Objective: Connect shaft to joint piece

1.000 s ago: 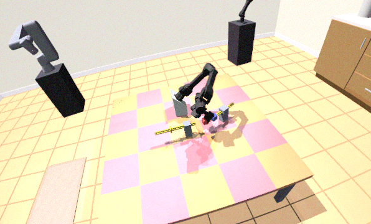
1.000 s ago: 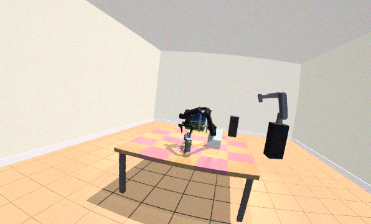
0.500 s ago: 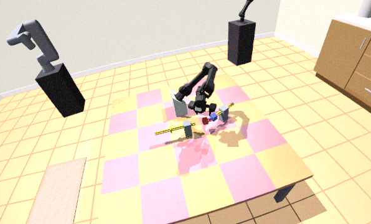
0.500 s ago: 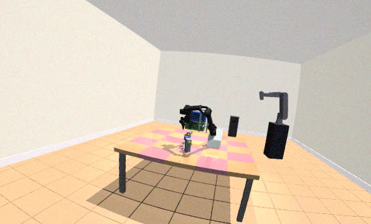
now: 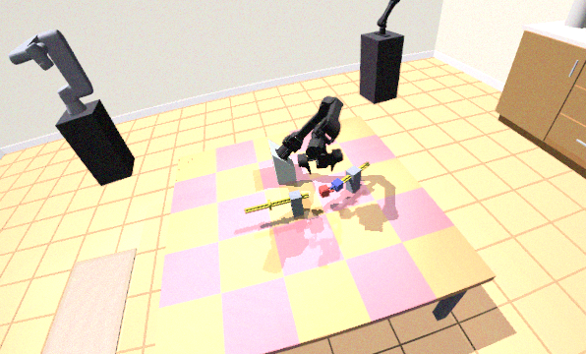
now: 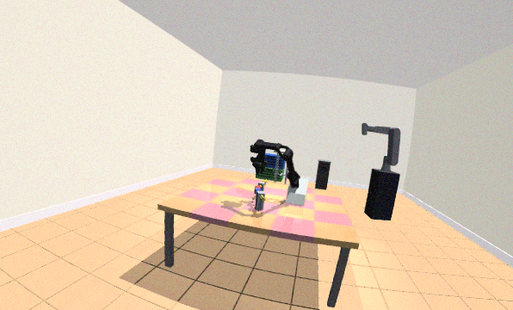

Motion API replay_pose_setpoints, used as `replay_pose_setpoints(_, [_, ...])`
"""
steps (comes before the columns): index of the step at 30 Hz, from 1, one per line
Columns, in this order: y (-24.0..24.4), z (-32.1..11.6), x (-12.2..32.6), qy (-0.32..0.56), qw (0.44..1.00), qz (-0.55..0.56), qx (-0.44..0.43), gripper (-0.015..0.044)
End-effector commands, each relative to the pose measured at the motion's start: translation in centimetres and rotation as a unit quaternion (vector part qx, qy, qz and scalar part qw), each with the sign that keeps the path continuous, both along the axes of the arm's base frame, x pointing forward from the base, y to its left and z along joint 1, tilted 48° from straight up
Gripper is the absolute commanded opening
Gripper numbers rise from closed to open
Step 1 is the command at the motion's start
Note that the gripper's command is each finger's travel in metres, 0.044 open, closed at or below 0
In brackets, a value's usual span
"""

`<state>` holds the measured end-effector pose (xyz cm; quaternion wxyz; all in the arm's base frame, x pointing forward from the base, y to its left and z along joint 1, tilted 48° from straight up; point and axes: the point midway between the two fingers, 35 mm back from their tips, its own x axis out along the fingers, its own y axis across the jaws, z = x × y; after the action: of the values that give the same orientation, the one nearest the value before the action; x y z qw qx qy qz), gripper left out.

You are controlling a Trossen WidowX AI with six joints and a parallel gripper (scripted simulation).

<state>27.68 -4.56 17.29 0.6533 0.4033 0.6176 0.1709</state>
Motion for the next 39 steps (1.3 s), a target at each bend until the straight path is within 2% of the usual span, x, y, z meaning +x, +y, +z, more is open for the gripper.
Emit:
replay_pose_setpoints(1, [-0.2, 0.2, -0.2, -0.009, 1.000, 0.011, -0.005, 0.0440])
replay_pose_setpoints(6, [-0.3, 0.0, -0.1, 0.006, 1.000, -0.004, 0.004, 0.0440])
replay_pose_setpoints(20, [-1.2, -3.7, 0.3, 0.173, 0.971, -0.135, 0.092, 0.0440])
replay_pose_setpoints(29, [-1.6, -5.9, 0.2, 0.282, 0.924, -0.211, 0.148, 0.0440])
replay_pose_setpoints(39, [-2.0, -8.4, 0.0, 0.399, 0.847, -0.287, 0.205, 0.0440])
